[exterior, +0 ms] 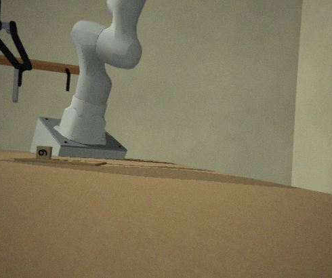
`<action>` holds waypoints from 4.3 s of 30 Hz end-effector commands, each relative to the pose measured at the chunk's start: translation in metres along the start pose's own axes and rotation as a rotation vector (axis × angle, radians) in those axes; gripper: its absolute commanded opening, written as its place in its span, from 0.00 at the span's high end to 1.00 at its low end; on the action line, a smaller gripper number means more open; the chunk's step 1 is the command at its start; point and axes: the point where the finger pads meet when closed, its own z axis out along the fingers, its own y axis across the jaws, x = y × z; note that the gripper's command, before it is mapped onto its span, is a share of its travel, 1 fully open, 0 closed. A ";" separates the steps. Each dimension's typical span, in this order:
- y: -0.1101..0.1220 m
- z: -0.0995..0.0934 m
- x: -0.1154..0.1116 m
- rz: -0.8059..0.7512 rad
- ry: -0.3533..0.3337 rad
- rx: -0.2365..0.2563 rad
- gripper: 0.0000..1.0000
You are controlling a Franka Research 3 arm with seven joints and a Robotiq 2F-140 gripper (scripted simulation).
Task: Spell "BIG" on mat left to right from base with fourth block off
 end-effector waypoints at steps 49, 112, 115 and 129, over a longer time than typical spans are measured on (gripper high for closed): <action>-0.048 0.003 0.043 -0.662 0.034 0.013 0.00; -0.049 0.027 0.043 -0.663 0.033 0.012 0.63; -0.049 0.030 0.043 -0.663 0.033 0.012 0.63; -0.050 0.048 0.044 -0.663 0.033 0.012 0.63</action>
